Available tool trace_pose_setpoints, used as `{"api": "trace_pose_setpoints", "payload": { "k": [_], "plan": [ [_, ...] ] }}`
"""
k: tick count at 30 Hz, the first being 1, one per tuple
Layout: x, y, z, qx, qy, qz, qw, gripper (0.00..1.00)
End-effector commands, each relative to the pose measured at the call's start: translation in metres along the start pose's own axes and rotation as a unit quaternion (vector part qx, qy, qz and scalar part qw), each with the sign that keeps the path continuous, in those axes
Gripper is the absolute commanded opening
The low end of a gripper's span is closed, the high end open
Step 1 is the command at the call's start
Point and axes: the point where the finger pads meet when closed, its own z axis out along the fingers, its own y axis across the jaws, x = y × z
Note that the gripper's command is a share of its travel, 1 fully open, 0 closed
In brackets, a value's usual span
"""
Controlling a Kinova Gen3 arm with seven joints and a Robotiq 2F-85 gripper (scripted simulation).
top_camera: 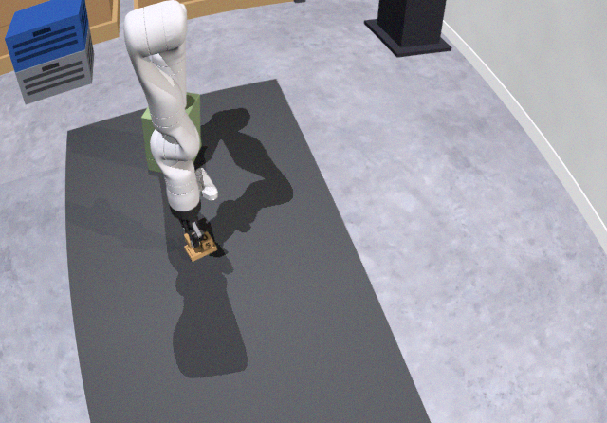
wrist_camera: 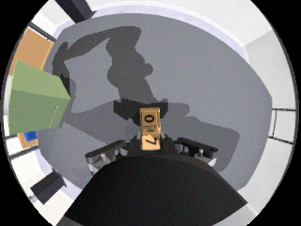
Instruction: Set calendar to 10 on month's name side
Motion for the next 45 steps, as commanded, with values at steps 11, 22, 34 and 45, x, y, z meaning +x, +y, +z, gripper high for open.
{"api": "trace_pose_setpoints", "payload": {
  "k": [11,22,34,45],
  "plan": [
    [-0.001,0.002,0.011,-0.003,0.0,-0.006,1.0,0.26],
    [0.0,0.001,0.019,-0.002,0.0,-0.006,1.0,0.26],
    [0.0,0.001,0.02,-0.002,0.0,-0.006,1.0,0.26],
    [0.0,0.001,0.02,-0.002,0.0,-0.006,1.0,0.26]
  ]
}}
